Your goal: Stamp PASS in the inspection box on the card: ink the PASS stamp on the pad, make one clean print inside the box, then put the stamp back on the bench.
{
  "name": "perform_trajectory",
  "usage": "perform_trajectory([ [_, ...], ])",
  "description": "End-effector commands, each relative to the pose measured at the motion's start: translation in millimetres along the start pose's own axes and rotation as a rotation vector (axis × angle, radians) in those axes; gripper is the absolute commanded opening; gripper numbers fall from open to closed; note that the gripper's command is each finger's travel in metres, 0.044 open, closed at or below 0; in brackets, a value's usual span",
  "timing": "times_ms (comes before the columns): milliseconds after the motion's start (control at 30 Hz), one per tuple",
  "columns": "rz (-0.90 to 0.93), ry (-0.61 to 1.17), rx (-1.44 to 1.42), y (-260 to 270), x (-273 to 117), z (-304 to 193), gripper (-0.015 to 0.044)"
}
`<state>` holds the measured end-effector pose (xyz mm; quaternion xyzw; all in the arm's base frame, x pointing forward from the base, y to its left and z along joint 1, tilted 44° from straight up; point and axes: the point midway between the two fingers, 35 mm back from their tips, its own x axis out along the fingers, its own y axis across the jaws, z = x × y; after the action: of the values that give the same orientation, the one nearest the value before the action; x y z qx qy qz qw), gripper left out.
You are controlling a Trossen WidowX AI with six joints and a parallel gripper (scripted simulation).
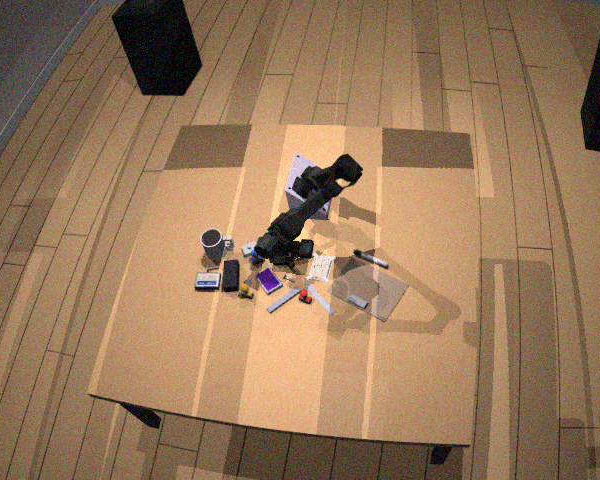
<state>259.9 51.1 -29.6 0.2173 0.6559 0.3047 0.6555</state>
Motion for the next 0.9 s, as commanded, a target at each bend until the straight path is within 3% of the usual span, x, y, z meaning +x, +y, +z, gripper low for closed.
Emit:
perform_trajectory([
  [0, -0.006, 0.000, -0.004, -1, -3, 1, 0.0000],
  [867, -0.009, -0.001, -0.004, -1, -15, 1, 0.0000],
])
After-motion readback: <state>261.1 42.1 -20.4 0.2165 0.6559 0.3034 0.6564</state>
